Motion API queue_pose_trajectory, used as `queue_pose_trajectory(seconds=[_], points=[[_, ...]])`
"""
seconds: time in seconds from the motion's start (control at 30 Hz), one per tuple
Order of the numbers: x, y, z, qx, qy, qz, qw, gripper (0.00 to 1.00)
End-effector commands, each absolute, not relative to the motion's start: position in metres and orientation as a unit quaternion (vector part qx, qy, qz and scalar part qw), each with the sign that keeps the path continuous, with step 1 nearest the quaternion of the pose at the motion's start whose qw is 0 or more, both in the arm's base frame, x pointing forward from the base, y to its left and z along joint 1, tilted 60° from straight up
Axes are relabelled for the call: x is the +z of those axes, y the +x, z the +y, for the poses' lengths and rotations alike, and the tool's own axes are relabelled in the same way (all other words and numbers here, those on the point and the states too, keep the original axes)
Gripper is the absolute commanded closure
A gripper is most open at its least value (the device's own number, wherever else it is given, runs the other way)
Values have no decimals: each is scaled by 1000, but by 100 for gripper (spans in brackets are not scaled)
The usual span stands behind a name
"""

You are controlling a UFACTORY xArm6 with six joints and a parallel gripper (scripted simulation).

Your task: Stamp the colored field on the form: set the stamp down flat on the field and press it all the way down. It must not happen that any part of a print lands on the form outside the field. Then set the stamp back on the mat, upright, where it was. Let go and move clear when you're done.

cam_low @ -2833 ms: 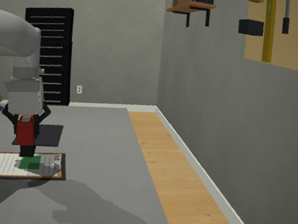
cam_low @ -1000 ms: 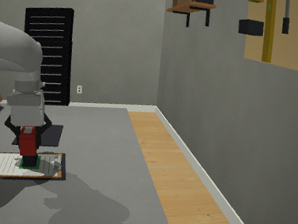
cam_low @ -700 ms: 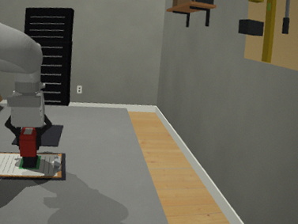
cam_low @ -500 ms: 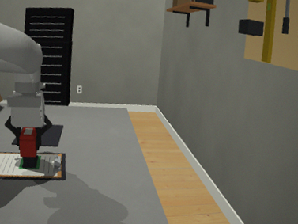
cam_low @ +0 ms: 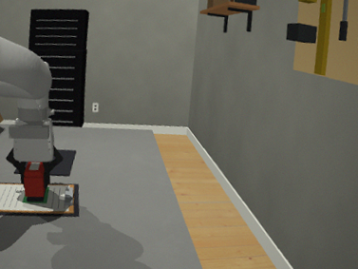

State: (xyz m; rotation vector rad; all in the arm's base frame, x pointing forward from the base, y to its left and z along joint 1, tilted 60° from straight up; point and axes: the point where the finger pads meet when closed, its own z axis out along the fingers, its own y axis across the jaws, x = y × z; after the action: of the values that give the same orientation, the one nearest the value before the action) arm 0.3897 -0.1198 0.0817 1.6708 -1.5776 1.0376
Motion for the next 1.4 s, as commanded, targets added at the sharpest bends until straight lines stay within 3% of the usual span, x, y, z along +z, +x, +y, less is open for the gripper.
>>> queue_pose_trajectory(seconds=[0.0, 1.37], points=[[82, 390, -120, 392, 631, -596, 305, 71], [98, 386, -93, 392, 631, -596, 305, 71]])
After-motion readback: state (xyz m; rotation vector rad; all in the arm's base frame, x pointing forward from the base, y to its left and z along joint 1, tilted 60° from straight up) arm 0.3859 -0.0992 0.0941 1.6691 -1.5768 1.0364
